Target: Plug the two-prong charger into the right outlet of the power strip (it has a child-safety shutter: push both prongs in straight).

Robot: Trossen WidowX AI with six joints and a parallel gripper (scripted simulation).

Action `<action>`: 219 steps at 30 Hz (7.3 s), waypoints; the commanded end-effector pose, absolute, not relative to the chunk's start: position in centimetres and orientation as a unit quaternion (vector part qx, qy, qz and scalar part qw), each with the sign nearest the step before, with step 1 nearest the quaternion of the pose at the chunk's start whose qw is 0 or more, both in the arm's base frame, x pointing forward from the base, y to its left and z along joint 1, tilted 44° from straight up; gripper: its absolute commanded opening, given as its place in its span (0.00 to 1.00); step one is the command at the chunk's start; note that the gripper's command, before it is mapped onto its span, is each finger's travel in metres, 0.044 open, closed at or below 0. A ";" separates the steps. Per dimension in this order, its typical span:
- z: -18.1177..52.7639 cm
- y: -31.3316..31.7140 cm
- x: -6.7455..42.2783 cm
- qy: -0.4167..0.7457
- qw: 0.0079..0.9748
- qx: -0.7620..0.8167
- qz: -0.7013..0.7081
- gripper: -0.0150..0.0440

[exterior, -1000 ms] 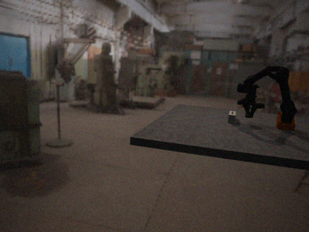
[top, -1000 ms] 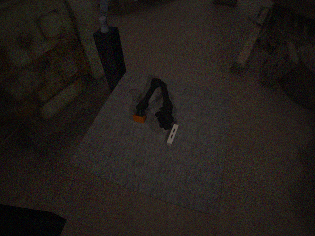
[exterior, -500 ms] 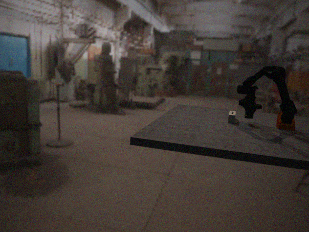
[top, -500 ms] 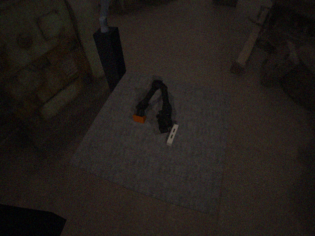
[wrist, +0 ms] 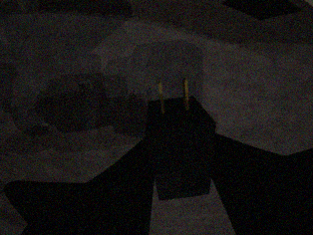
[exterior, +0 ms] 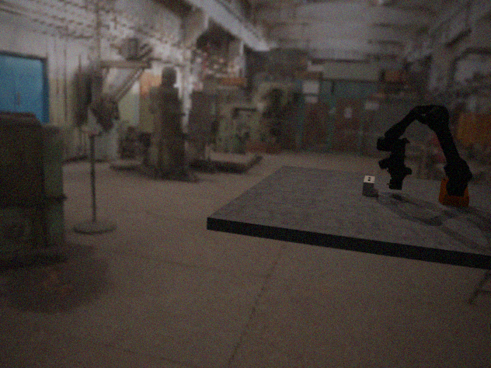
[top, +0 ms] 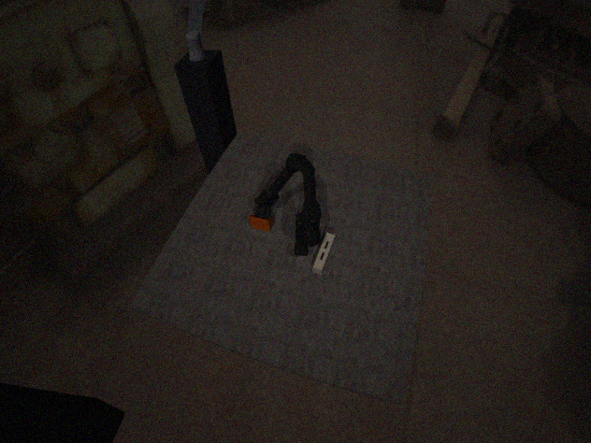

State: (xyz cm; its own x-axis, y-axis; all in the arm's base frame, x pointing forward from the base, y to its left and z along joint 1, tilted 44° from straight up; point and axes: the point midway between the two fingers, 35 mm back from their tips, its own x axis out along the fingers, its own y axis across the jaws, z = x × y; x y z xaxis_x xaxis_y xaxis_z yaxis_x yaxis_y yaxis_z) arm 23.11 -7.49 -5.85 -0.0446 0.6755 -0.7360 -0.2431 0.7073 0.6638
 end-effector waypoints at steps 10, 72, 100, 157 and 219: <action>-8.1 -8.3 22.7 0.672 0.643 0.246 0.275 0.25; -9.3 -9.0 27.5 0.686 0.626 0.284 0.239 0.25; -9.3 -9.0 28.2 0.686 0.626 0.284 0.239 0.25; -9.3 -9.0 28.7 0.686 0.626 0.284 0.239 0.25; -9.5 -9.2 30.9 0.685 0.627 0.284 0.239 0.25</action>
